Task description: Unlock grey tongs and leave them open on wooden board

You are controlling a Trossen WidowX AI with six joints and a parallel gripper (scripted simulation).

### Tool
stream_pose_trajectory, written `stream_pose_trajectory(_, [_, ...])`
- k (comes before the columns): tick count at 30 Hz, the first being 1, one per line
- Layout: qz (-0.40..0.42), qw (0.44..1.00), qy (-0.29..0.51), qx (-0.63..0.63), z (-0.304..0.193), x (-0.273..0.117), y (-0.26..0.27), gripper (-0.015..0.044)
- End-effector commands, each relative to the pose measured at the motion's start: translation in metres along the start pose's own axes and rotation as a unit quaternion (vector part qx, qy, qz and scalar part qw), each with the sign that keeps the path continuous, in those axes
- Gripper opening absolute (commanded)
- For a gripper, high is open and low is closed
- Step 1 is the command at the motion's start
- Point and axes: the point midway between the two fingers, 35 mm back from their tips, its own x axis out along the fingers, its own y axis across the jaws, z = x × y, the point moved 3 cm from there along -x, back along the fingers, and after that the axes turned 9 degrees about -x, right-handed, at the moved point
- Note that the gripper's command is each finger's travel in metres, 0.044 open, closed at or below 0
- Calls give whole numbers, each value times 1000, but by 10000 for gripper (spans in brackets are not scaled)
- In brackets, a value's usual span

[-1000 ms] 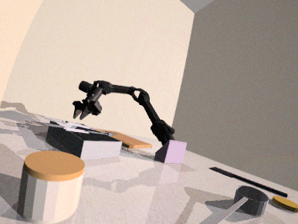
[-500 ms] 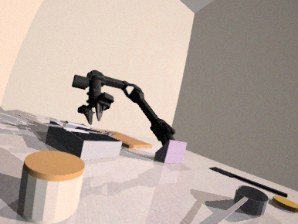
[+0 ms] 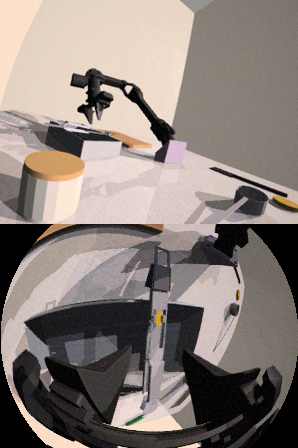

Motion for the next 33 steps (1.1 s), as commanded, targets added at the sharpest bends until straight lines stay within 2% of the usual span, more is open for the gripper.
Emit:
stream_pose_trajectory(1, [-1, 1000, 0, 3, -1, 0, 0, 260])
stream_pose_trajectory(33, [-3, 1000, -4, 4, -3, 50, 2, 260])
